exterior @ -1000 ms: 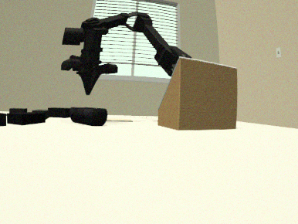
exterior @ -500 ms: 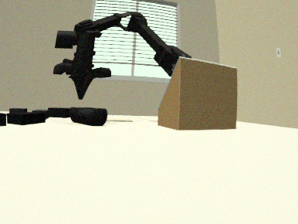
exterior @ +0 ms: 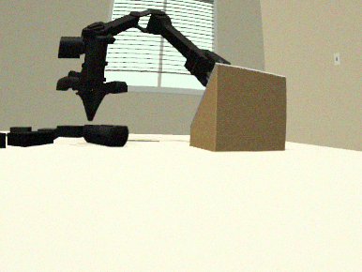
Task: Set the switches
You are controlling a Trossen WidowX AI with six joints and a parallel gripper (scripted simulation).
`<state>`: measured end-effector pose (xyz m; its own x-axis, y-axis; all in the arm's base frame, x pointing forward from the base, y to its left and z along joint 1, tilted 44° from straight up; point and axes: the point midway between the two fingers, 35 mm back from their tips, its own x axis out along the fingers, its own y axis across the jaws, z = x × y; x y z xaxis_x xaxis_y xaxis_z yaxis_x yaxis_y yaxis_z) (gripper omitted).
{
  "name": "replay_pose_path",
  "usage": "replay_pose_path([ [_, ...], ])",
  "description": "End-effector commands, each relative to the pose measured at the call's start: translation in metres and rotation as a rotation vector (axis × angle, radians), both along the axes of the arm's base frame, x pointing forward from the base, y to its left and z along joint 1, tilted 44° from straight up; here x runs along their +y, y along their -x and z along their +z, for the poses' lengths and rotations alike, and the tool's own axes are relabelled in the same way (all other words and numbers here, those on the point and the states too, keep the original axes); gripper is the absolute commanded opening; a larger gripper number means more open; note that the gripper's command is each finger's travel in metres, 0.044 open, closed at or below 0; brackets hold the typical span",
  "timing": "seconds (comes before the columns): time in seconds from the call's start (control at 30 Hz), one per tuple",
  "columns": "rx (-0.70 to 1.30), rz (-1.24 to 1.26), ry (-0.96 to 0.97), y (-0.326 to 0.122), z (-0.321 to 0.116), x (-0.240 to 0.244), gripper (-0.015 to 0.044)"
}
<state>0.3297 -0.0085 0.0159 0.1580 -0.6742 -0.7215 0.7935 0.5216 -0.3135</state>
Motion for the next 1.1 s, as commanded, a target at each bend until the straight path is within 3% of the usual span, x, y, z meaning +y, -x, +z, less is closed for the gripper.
replay_pose_path([
  [0.0, 0.0, 0.0, 0.0, 0.0, 0.0, 0.0, 0.0],
  [0.03, 0.0, 0.0, 0.0, 0.0, 0.0, 0.0, 0.0],
  [0.23, 0.0, 0.0, -0.002, 0.008, 0.034, 0.033, 0.0157],
  [0.4, 0.0, 0.0, -0.002, 0.008, 0.036, 0.034, 0.0289],
  [0.77, 0.0, 0.0, -0.002, 0.008, 0.036, 0.034, 0.0],
  [1.07, 0.0, 0.0, -0.002, 0.008, 0.036, 0.034, 0.0],
])
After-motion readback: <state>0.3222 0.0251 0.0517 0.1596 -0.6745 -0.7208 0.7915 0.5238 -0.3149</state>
